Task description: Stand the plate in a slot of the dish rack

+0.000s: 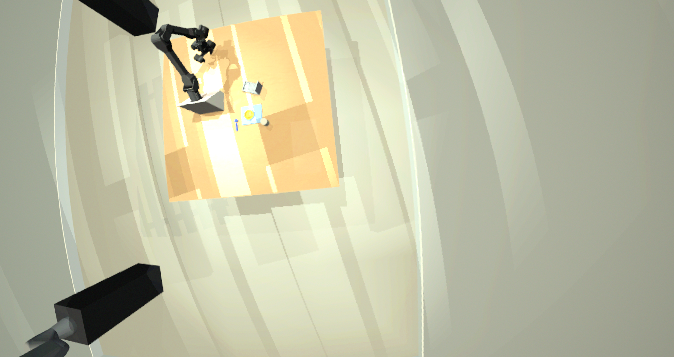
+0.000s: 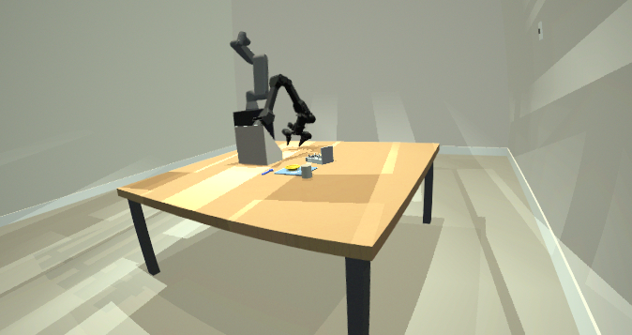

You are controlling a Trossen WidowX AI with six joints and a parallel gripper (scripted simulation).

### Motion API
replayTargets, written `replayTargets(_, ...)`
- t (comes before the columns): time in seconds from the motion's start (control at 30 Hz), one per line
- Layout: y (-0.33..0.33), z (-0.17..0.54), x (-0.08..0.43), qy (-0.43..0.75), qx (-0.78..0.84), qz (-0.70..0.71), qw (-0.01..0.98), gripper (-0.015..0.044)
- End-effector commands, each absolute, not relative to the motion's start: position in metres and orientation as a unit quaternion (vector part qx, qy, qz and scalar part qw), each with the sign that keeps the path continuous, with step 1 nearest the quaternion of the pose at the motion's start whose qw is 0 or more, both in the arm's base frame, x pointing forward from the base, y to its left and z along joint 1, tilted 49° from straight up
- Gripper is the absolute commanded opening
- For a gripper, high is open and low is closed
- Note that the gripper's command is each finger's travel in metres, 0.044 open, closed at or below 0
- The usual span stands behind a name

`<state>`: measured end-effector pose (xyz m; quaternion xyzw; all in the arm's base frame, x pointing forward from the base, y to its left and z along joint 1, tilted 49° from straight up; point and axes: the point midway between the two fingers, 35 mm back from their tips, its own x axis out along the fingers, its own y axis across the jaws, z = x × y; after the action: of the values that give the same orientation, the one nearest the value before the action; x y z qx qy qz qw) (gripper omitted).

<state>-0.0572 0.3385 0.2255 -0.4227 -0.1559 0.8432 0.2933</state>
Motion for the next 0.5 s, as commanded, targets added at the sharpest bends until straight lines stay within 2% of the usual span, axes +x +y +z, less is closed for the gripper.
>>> replayTargets(0.0,0.343,0.233,-0.032,-0.155,-0.422,0.831,0.327,0.0400)
replayTargets(0.27,0.345,0.227,0.030,-0.118,-0.447,0.794,0.395,0.0400)
replayTargets(0.47,0.343,0.208,0.072,-0.046,-0.451,0.781,0.430,0.0400)
